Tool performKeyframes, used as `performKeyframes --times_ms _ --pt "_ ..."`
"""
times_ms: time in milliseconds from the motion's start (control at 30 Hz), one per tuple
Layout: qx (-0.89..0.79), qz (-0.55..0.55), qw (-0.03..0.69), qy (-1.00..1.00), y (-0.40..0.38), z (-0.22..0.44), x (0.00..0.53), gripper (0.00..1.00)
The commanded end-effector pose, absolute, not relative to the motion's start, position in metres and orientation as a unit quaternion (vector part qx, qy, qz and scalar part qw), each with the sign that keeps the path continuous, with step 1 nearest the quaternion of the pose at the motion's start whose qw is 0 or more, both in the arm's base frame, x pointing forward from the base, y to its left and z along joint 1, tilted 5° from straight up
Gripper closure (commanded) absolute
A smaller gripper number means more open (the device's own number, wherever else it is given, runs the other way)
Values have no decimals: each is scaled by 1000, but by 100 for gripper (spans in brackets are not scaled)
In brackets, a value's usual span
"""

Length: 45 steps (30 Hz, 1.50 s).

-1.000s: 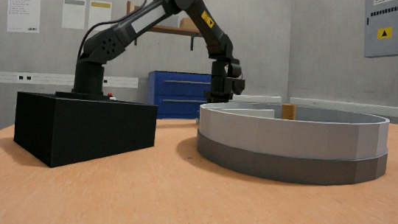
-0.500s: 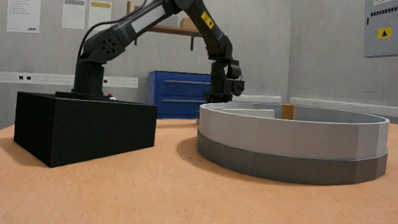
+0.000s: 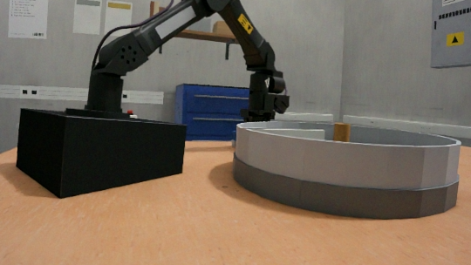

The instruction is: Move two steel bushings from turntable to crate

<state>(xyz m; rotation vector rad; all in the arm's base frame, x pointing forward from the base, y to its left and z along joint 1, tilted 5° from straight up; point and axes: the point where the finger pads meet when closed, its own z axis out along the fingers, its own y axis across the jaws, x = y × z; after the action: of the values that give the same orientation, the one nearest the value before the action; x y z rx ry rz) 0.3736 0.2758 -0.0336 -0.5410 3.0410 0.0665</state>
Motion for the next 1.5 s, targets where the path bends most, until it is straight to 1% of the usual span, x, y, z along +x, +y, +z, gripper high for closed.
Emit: performKeyframes --times_ms 0,300,500,1467 --pt "-171 30 60 983 276 -11 391 100" --pt "-171 30 61 983 277 -9 392 100" --pt "-171 21 42 984 274 -21 389 100" --pt "-173 23 46 984 277 -21 390 100"
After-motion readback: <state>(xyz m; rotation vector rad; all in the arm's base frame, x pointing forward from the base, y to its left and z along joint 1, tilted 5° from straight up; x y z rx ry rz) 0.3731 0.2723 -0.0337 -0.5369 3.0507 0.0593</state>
